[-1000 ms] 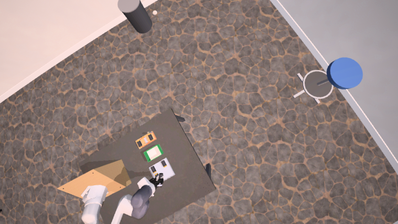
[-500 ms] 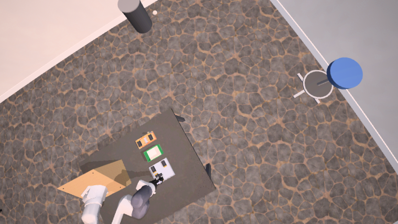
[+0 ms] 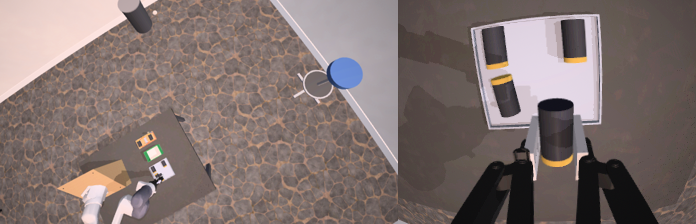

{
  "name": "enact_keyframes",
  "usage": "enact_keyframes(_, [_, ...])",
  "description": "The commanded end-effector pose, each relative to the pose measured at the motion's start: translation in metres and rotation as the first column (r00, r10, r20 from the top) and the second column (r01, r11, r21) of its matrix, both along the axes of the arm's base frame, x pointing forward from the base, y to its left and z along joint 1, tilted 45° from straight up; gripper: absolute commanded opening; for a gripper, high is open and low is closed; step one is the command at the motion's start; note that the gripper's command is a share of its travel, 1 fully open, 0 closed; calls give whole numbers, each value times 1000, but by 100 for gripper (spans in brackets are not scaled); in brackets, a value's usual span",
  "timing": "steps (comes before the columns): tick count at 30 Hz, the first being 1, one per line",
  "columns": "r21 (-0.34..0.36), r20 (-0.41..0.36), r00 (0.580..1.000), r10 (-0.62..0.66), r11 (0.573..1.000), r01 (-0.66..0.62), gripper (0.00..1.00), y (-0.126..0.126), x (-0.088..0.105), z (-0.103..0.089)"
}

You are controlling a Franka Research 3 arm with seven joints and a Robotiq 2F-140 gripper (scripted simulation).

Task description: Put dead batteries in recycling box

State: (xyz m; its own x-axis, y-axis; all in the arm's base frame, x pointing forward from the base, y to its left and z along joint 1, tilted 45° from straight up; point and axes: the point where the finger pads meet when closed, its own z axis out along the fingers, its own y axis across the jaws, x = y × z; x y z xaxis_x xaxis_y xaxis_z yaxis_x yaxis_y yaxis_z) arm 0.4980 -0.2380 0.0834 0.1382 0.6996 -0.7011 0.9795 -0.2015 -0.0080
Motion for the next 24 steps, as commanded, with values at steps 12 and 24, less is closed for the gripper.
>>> enact_keyframes(12, [1, -18, 999, 29, 1000, -29, 16, 50, 4, -45])
enact_keyframes(24, [1, -18, 999, 29, 1000, -29, 16, 152, 7, -145])
